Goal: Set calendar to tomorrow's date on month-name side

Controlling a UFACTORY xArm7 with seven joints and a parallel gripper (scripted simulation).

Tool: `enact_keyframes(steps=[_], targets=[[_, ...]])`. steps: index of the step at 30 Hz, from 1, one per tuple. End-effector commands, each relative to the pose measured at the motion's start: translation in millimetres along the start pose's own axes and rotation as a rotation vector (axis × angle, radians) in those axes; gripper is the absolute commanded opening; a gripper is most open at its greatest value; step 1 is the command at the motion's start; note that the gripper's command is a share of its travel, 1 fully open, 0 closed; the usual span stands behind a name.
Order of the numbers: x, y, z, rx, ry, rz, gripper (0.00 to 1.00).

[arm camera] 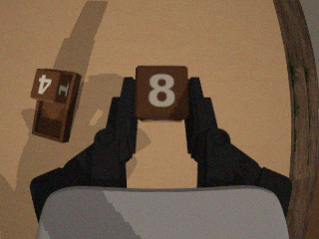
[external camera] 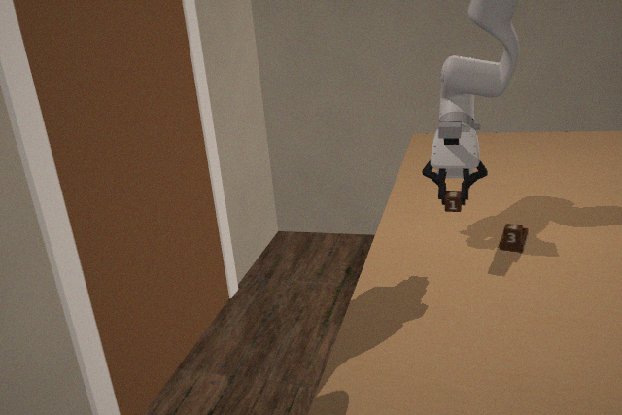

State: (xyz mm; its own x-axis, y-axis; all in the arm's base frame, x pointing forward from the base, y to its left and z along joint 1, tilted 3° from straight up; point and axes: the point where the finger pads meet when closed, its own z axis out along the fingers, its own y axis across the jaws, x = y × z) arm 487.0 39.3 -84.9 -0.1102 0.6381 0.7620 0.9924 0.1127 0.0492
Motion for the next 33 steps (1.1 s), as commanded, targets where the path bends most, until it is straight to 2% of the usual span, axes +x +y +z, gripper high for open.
enact_keyframes(steps=[1,33], targets=[[0.1,1.8,-1.6,0.001,0.076,-0.005,0.29],[-7.5,1.8,2.9,0.001,0.075,-0.005,0.29]])
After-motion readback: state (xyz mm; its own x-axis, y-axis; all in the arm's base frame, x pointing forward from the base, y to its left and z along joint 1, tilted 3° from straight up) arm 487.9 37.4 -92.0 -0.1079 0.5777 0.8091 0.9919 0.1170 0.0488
